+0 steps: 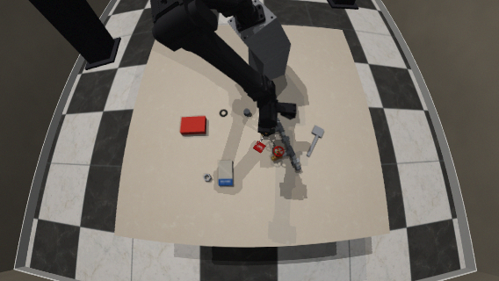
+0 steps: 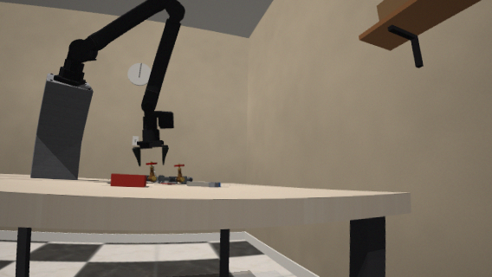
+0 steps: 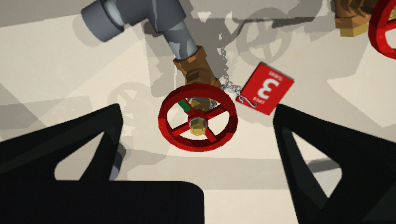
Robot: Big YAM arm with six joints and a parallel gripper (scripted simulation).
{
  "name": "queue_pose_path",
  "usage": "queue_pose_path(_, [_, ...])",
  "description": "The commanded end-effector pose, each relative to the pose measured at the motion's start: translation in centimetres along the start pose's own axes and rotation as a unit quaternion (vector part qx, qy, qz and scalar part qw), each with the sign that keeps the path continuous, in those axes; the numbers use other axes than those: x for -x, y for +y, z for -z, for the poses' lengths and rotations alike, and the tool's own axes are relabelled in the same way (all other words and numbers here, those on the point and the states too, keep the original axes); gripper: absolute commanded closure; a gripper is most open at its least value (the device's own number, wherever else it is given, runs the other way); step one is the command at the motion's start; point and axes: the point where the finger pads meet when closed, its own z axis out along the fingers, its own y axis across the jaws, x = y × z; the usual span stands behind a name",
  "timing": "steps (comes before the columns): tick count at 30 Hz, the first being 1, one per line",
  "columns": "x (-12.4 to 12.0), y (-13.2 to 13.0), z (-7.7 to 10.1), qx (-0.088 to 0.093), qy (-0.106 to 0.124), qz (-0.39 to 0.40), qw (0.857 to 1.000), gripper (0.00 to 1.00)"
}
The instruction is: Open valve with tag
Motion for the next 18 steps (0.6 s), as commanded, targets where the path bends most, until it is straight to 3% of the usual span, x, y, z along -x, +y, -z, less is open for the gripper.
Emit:
queue_pose_path(1, [0.1,-0.21,0.03,-0.007,-0.003,-0.042,0.999,0.0])
queue_pose_path(6, [0.07,-0.22,0.03,-0.007,-0.003,-0.135,0.991,0.0])
queue_pose_path(11, [0.01,0.0,0.03,-0.003,-0.001,-0.277,0.961,0.0])
queue_pose_path(13, [0.01,0.0,0.03,-0.003,-0.001,-0.277,0.961,0.0])
queue_pose_path(15, [0.07,0.17,0.05,0.0,0.0,-0.343,0.939,0.0])
queue_pose_path(18, [0.07,0.16,0.05,0.0,0.0,-0.446,0.895,0.0])
